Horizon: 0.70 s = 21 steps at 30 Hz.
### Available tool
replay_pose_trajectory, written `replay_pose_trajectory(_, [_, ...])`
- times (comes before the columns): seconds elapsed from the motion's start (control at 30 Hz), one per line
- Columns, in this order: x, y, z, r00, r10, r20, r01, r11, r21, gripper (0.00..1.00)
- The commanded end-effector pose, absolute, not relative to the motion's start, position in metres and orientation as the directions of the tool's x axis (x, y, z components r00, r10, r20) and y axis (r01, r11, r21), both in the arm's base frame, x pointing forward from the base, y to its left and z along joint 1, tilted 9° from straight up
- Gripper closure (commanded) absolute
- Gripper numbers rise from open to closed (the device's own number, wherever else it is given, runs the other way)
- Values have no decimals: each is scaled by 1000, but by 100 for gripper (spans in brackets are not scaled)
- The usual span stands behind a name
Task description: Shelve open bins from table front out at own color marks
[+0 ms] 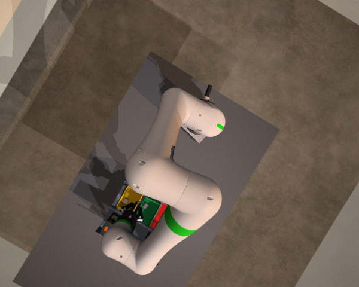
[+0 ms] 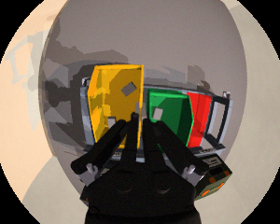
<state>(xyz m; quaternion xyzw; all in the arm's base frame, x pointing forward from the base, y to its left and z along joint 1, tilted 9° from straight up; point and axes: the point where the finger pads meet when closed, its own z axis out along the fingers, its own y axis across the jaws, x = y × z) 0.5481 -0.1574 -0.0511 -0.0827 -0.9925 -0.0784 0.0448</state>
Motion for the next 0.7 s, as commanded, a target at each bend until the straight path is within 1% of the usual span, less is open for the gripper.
replay_pose_trajectory(0.0, [548,-157,-51,-982,158,100,171,974,148,100])
replay_pose_trajectory(0.4, [548,-157,-51,-982,158,100,171,974,148,100])
replay_pose_trajectory(0.43, [548,-157,-51,-982,158,100,171,974,148,94])
replay_pose_trajectory(0.67, [548,-157,-51,-982,158,100,171,974,148,94])
